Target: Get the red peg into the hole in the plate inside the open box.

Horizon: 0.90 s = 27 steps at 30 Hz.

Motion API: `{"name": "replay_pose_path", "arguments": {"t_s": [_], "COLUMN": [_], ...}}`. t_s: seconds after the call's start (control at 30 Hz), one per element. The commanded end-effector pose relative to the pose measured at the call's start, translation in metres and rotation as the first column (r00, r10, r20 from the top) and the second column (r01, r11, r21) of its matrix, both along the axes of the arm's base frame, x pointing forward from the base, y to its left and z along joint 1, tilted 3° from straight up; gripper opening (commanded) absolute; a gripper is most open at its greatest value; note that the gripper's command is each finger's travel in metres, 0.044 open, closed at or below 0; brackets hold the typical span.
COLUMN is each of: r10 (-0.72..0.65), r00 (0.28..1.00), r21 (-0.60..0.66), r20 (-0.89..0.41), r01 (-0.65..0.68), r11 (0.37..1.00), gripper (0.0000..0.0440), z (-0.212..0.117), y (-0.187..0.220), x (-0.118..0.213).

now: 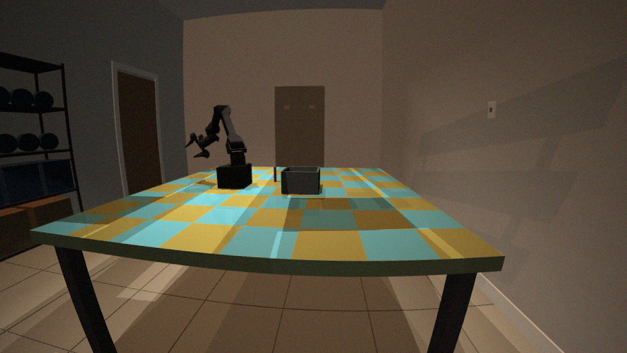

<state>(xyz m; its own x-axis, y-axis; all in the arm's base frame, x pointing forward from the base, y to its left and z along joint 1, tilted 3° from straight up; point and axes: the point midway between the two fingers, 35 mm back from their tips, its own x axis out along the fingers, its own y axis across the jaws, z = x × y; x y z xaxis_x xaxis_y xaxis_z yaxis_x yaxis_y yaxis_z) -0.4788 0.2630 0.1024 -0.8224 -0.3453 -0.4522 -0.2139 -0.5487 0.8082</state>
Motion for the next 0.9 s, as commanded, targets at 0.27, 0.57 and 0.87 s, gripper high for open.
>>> {"name": "replay_pose_path", "arguments": {"t_s": [0.27,0.57,0.87], "r10": [-0.335,-0.564,-0.733], "r00": [0.937,0.798,0.598], "r21": [-0.1,-0.175,-0.223], "r20": [0.103,0.211,0.324], "r01": [0.345,0.599,0.801], "r11": [0.933,0.782,0.555], "gripper": [0.0418,0.042,0.0422], "z": [0.02,0.027,0.033], "y": [0.087,0.129,0.152], "x": [0.101,0.192,0.282]}}
